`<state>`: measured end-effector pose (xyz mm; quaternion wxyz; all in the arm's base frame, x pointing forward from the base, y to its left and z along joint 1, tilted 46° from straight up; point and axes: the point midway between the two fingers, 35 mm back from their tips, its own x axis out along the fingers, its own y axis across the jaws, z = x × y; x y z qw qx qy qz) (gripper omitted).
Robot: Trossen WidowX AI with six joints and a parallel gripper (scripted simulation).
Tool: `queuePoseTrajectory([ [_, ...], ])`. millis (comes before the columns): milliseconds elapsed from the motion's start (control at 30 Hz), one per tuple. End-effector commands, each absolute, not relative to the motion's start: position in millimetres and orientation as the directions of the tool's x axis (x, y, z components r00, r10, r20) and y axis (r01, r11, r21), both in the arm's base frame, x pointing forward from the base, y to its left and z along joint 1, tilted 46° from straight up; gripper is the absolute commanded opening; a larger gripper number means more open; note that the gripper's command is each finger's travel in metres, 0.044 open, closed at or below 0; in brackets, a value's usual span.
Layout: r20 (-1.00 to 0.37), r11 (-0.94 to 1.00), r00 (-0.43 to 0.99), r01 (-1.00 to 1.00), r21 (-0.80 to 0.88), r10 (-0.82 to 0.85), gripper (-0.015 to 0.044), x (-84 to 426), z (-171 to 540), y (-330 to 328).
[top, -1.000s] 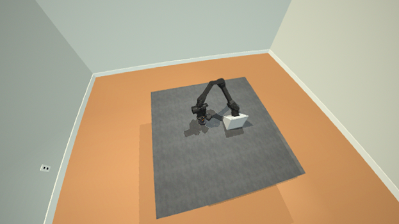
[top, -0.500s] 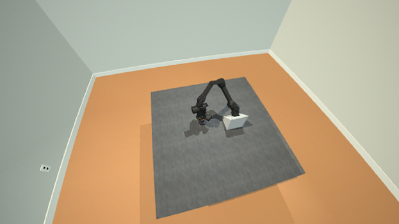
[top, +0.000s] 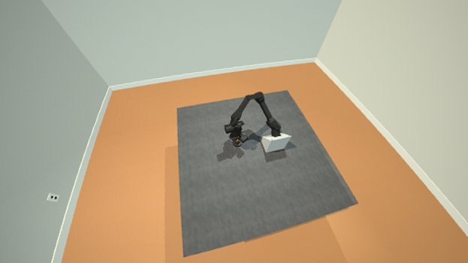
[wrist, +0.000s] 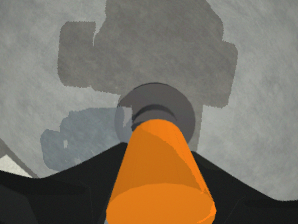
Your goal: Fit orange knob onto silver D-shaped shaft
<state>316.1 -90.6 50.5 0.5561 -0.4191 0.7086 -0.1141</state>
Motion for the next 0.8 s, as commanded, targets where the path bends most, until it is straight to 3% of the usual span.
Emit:
queuePoseTrajectory([
  [0, -0.693, 0.625, -0.029, -0.459, -0.631, -0.721, 0.0, 316.8, 49.3, -91.2],
  [767, -0.693, 0.625, -0.029, -0.459, -0.631, -0.721, 0.0, 314.8, 48.6, -90.8],
])
